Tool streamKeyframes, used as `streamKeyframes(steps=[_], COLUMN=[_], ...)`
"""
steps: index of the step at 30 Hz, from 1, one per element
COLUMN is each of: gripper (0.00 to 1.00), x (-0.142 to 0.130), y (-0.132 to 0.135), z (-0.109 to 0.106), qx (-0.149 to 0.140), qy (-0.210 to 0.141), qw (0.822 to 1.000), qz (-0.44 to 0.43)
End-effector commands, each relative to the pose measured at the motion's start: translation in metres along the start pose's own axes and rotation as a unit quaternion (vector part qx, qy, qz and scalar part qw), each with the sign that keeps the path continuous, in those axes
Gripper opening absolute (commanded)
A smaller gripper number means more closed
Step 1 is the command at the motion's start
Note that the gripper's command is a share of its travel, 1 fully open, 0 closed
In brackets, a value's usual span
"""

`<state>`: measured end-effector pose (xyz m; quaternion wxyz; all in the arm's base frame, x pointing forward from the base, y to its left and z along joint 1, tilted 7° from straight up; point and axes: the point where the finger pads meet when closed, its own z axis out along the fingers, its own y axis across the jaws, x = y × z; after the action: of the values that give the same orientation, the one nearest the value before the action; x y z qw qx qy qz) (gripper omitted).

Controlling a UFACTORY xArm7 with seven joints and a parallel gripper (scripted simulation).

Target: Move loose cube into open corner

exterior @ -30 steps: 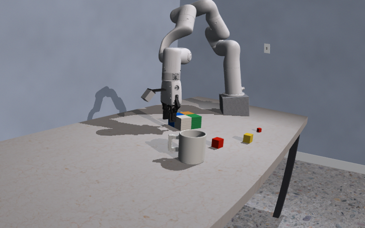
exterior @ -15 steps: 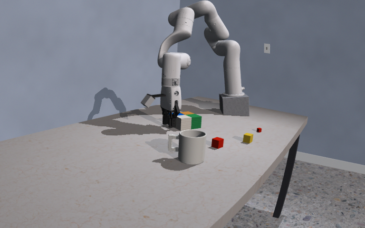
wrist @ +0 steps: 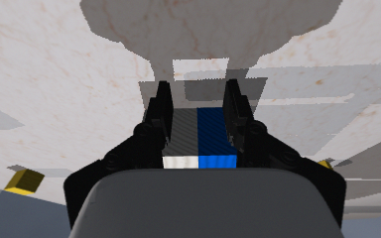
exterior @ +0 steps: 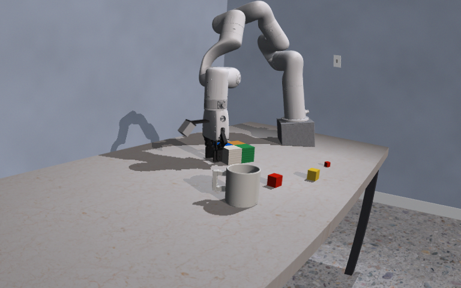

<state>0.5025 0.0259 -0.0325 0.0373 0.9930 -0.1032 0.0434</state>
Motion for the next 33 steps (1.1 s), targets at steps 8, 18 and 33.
streamKeyframes(steps=[8, 18, 33], gripper=[0.48, 0.48, 0.48], x=[0.0015, -0.0002, -0.0048], y=[-0.0006, -0.0008, -0.0012], z=[-0.0015, -0.0014, -0.0014], qx=[0.001, 0.001, 0.001], qy=[0.002, 0.002, 0.002], qw=[1.0, 1.0, 1.0], qz=[0.0, 0.0, 0.0])
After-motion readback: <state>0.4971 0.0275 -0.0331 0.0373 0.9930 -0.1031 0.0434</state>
